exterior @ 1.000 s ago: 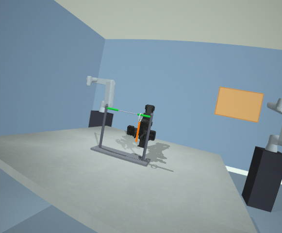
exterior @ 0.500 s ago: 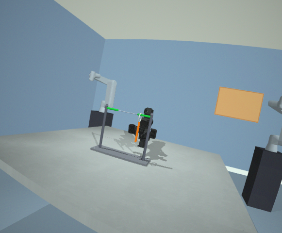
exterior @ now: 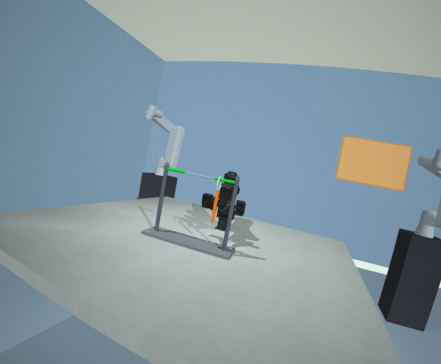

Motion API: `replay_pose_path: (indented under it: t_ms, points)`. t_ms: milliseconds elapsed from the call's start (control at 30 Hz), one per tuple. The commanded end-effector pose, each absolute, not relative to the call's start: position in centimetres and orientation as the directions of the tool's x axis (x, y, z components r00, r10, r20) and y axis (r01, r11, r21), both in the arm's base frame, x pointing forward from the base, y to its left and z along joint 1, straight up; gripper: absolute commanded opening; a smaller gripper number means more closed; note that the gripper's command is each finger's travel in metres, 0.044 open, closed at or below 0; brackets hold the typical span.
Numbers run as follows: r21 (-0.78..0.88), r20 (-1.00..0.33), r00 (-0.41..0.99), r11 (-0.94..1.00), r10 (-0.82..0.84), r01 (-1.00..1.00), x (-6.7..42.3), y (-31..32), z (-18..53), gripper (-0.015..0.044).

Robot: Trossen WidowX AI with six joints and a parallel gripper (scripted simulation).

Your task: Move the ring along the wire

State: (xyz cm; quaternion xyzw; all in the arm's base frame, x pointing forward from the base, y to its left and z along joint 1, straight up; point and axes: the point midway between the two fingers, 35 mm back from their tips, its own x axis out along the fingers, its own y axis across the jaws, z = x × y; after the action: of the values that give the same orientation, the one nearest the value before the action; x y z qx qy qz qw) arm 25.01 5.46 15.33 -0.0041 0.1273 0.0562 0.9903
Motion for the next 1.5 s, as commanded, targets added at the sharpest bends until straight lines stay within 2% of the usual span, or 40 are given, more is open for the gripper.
replay_pose_path:
  t_ms: [0, 600, 967, 1467]
  points:
    - [0.009, -0.255, 0.961, 0.994, 0.107, -0.109, 24.9, 5.4, 15.2, 0.016]
    - [0.009, -0.255, 0.961, 0.994, 0.107, -0.109, 24.9, 5.4, 15.2, 0.016]
    - [0.006, -0.255, 0.961, 0.994, 0.11, -0.112, 20.8, 4.8, 16.1, 0.044]
    - [0.006, -0.255, 0.961, 0.994, 0.11, -0.112, 20.8, 4.8, 16.1, 0.044]
